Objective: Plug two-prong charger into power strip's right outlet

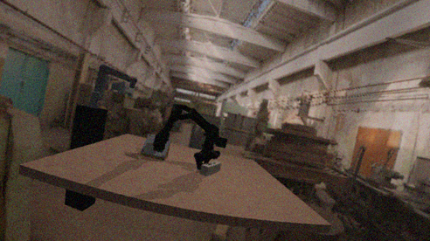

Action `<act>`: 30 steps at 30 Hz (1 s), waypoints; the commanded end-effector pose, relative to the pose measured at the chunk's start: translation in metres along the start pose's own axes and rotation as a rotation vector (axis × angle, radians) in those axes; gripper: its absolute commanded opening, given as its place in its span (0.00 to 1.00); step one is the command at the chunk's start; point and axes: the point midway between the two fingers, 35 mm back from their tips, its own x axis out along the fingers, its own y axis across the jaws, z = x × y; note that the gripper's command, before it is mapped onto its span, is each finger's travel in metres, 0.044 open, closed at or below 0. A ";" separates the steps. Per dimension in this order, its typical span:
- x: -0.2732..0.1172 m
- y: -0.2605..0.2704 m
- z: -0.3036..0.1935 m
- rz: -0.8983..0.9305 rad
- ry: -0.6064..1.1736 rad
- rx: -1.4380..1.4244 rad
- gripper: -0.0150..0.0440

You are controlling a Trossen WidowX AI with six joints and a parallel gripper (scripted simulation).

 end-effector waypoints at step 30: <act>0.002 0.001 -0.016 -0.006 -0.014 0.012 1.00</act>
